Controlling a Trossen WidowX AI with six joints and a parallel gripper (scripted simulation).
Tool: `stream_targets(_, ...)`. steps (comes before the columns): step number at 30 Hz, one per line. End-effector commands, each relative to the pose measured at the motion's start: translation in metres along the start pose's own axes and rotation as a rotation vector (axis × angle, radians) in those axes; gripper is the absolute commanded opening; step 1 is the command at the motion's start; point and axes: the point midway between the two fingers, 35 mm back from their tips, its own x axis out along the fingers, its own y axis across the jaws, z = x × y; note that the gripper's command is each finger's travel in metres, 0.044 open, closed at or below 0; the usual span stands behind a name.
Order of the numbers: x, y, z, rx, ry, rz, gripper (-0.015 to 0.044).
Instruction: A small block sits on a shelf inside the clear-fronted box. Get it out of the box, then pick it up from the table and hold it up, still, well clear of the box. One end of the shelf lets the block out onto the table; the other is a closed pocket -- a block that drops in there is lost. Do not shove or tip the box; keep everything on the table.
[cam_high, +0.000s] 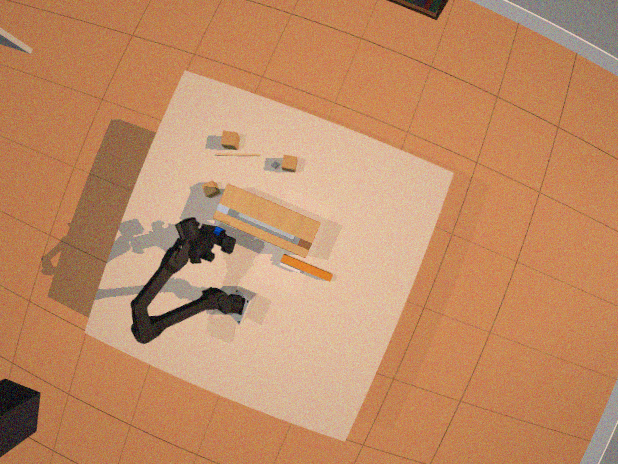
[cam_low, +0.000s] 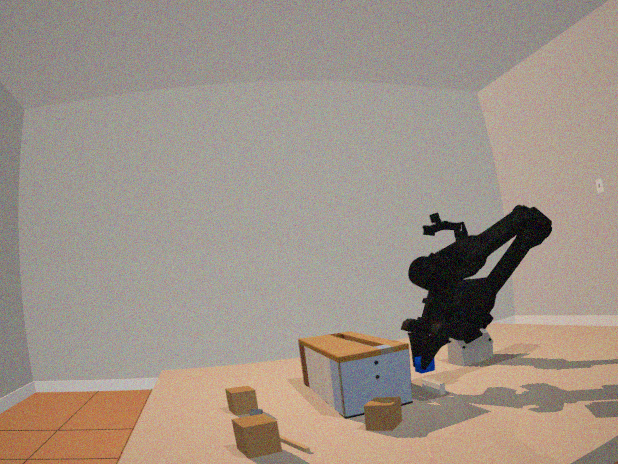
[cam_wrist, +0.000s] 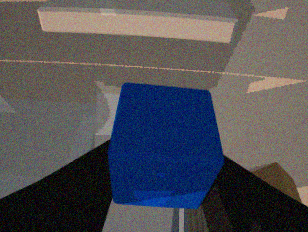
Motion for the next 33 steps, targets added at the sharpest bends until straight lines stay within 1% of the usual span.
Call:
stream_targets(1,-0.006,-0.002,-0.002,0.0,0.004,-0.007,0.0)
stream_targets(33,-0.022,0.022,-0.004,1.339,-0.057,0.05,0.0)
